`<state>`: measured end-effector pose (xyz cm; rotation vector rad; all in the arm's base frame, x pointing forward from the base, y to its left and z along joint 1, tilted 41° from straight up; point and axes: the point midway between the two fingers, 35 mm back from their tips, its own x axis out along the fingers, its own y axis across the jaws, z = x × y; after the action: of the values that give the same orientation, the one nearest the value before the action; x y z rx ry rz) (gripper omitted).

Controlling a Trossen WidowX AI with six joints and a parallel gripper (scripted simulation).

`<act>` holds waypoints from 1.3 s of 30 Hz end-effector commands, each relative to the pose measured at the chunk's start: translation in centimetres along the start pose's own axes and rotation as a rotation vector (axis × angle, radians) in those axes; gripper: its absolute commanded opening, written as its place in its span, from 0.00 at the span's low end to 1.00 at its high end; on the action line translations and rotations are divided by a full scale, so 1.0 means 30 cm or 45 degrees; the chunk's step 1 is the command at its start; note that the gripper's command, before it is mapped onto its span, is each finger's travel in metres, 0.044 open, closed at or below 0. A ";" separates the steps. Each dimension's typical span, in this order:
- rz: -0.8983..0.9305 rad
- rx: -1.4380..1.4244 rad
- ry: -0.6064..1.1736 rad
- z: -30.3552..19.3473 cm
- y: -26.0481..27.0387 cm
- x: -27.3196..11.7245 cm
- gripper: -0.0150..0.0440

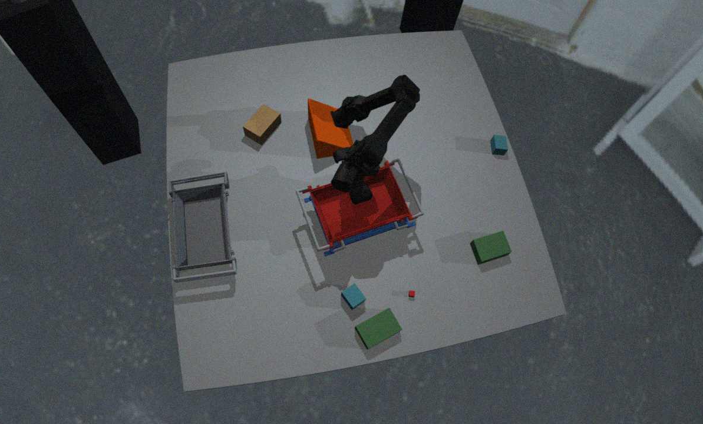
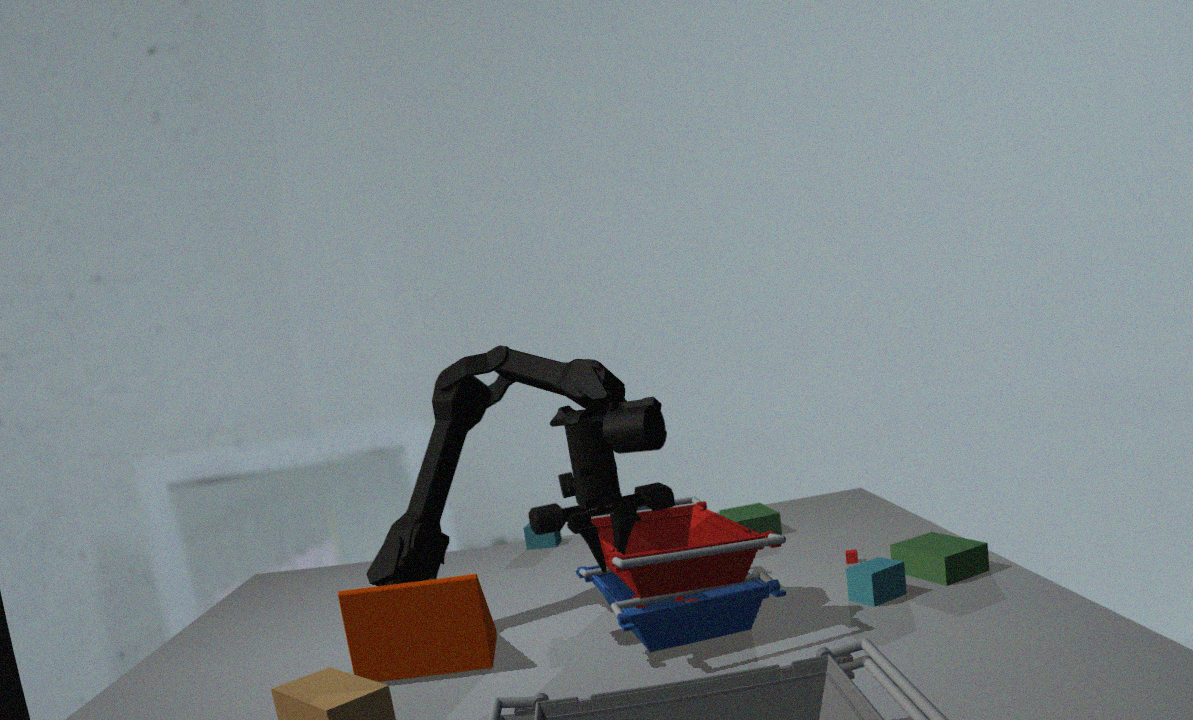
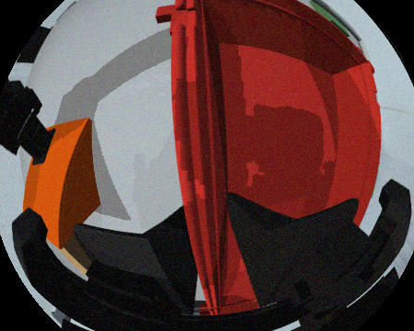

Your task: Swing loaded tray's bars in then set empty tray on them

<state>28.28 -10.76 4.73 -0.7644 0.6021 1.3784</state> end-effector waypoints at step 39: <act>0.028 -0.001 -0.015 0.016 0.007 0.020 0.95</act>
<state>28.16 -10.16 4.56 -0.7587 0.6051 1.4016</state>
